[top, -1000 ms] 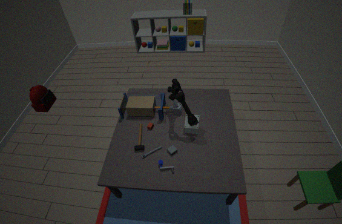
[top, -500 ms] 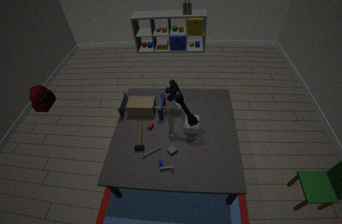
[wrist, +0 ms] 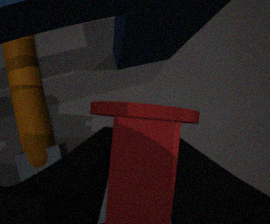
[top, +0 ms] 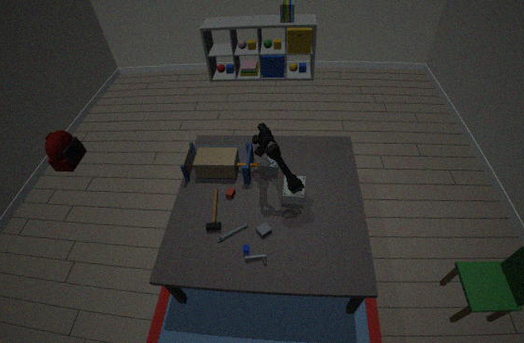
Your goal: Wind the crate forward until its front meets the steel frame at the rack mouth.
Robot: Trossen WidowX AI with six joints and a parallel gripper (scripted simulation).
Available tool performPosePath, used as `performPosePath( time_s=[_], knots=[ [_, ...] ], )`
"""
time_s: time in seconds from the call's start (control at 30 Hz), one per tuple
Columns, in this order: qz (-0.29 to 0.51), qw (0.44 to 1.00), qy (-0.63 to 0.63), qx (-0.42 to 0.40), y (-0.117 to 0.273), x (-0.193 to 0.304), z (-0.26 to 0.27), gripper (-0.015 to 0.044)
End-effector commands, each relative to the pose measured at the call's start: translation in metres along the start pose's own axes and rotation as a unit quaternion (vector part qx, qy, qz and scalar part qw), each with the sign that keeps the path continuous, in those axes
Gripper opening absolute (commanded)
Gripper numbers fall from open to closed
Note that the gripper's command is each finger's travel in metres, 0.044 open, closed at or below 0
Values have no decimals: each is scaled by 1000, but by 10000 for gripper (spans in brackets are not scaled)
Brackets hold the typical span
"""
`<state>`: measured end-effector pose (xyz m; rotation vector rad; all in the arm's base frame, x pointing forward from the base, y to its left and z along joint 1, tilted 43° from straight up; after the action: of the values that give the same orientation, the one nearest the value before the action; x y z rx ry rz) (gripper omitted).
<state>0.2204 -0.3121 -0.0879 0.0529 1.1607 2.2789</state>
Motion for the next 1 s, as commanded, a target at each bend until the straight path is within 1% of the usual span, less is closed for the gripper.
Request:
performPosePath(
  time_s=[0.0, 0.97],
  knots=[
    [1, 1000, 3, -17, -3, -4, 16, 0],
    [2, 1000, 2, -19, -3, -4, 48, 0]
  ],
)
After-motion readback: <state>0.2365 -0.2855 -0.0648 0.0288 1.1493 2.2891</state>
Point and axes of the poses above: the point midway between the two fingers, 35 mm back from their tips, its own y axis back along the fingers, its own z axis across the jaws, x = y × z, the point moved 10 cm from there along y, back along the fingers, and after that the axes turned 1 degree about y, right-handed, at the moved point
